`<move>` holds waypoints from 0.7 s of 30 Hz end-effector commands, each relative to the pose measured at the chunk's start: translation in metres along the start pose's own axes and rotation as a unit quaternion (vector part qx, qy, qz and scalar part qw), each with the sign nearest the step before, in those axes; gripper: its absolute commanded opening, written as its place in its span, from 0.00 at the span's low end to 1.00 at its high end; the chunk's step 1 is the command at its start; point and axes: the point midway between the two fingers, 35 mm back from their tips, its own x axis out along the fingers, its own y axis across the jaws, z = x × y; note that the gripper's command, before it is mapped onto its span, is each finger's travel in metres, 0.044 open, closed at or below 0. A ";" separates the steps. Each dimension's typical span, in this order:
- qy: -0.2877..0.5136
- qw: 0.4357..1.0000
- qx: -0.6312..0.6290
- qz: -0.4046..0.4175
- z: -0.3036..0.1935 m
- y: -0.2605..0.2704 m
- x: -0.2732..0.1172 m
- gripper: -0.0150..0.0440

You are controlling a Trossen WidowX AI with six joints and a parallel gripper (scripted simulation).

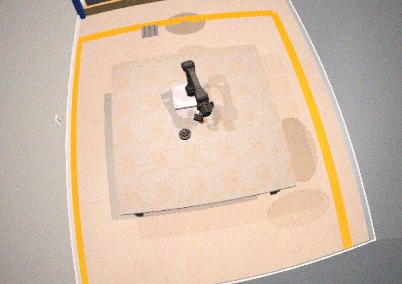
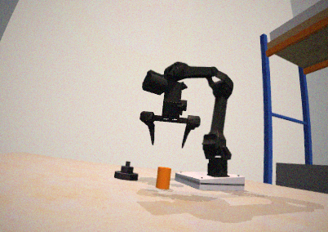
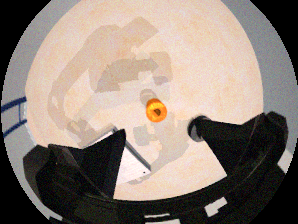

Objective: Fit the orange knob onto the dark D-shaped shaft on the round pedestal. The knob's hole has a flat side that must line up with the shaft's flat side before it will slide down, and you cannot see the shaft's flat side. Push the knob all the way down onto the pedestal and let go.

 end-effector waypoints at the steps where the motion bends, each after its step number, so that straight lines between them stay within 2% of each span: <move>1: 0.002 0.993 0.121 -0.004 0.000 -0.001 -0.001 1.00; 6: 0.001 0.935 0.353 -0.004 0.000 -0.001 0.000 1.00; 11: 0.000 0.831 0.557 -0.004 -0.001 -0.001 0.001 1.00; 13: 0.000 0.813 0.582 -0.004 -0.001 -0.001 0.001 1.00; 21: 0.000 0.813 0.582 -0.004 -0.001 -0.001 0.001 1.00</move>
